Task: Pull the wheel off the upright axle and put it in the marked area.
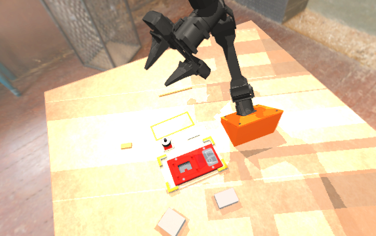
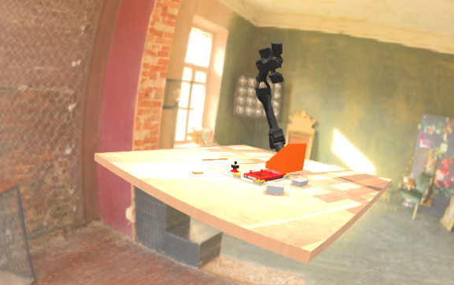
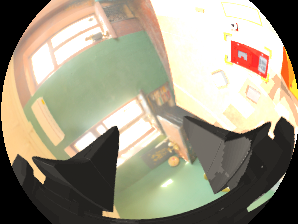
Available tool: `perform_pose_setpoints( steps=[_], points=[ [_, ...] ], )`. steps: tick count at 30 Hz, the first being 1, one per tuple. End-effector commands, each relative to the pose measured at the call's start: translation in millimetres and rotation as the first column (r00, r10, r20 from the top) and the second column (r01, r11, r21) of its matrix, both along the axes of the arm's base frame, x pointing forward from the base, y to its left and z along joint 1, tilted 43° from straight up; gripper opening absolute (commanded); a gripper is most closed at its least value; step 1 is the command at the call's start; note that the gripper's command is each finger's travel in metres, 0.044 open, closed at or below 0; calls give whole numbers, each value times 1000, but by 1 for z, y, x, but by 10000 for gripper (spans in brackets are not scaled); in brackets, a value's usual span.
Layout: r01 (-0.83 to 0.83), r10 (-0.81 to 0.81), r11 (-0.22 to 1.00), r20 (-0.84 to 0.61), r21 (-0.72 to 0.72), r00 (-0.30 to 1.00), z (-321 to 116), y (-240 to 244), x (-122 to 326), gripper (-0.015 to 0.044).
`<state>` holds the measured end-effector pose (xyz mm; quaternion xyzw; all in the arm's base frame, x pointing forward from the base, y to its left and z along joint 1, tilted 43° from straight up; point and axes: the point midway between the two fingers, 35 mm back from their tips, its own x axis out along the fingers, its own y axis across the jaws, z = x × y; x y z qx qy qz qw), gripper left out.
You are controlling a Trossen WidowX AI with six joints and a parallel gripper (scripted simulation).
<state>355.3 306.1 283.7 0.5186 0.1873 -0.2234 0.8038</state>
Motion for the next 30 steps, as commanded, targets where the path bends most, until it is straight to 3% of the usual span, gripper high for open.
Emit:
perform_pose_setpoints(
  steps=[1, 15, 30],
  points=[
    [34, -40, 996, -76, -76, 996, -26, -27, 17, 300],
    [261, -353, 921, -336, -290, 873, -126, -163, 55, 300],
    [421, -642, 767, -565, -485, 519, -211, -310, 17, 300]
  ],
)
